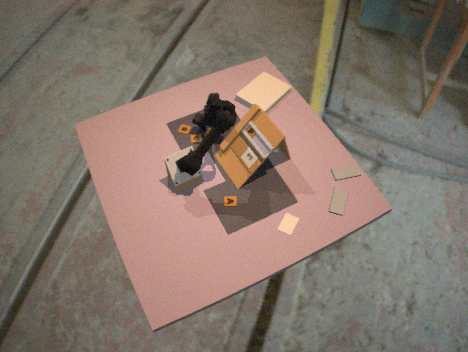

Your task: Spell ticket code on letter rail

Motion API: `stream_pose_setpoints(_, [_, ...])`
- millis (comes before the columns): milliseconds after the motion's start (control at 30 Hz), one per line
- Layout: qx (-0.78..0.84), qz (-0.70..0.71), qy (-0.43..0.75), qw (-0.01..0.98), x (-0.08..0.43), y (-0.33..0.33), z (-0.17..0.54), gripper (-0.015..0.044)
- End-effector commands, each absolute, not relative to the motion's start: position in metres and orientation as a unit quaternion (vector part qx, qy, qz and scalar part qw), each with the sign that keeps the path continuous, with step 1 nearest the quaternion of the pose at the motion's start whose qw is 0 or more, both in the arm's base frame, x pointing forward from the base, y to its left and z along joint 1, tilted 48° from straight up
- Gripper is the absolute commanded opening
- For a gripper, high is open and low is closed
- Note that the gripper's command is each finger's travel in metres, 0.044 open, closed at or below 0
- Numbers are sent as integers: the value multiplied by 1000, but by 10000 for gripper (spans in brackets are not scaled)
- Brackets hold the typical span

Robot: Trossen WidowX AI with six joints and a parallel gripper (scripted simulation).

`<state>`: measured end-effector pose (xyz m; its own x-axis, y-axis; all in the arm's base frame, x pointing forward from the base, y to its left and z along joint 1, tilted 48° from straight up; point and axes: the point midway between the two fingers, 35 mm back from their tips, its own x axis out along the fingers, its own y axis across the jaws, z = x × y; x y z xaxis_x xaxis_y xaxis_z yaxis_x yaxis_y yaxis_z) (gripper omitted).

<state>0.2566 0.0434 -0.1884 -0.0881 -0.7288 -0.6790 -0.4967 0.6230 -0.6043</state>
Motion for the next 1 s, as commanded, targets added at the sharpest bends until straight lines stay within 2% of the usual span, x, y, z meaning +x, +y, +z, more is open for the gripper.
stream_pose_setpoints(0, [-423, -109, 729, 528, 257, 43, -188, 340])
stream_pose_setpoints(533, [-423, -109, 729, 528, 257, 42, -189, 340])
stream_pose_setpoints(967, [-423, -109, 729, 528, 257, 42, -189, 253])
